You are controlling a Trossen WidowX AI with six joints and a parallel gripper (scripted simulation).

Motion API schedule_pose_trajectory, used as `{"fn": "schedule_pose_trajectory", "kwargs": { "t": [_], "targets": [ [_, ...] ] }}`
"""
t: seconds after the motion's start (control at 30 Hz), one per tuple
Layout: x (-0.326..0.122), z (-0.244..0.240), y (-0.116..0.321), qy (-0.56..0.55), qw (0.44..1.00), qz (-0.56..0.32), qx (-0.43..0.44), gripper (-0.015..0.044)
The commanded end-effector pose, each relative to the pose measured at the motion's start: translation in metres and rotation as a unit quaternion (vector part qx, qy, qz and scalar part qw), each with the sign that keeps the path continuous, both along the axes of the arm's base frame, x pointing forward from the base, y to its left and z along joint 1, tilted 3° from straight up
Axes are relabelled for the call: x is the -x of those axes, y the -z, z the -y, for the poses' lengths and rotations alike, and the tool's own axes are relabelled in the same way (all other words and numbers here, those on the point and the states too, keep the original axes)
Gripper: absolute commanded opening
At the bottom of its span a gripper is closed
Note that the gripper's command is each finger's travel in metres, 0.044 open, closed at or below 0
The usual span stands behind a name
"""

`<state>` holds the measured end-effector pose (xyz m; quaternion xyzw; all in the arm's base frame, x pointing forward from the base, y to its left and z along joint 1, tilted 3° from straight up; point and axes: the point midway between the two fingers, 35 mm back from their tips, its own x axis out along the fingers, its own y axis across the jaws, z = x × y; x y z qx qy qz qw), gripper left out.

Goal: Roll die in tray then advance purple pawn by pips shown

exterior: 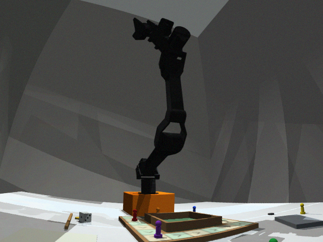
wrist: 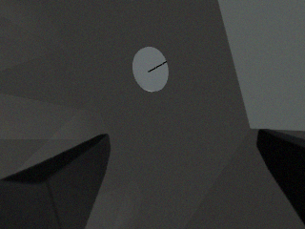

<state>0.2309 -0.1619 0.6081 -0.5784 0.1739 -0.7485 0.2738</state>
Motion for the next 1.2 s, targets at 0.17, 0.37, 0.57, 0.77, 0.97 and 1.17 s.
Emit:
{"fn": "schedule_pose_trajectory", "kwargs": {
  "t": [0.17,0.37,0.57,0.77,0.97,1.17],
  "targets": [
    [0.072,0.008,-0.018,0.109,0.993,0.032,0.028,0.0275],
    [0.155,-0.008,-0.032,0.249,0.964,0.062,0.065,0.0275],
    [0.212,-0.038,-0.036,0.371,0.921,0.080,0.092,0.0275],
    [0.269,-0.097,-0.035,0.479,0.856,0.125,0.151,0.0275],
    [0.303,-0.163,-0.026,0.598,0.766,0.154,0.180,0.0275],
    [0.310,-0.245,-0.006,0.712,0.641,0.186,0.216,0.0275]
  ]
}}
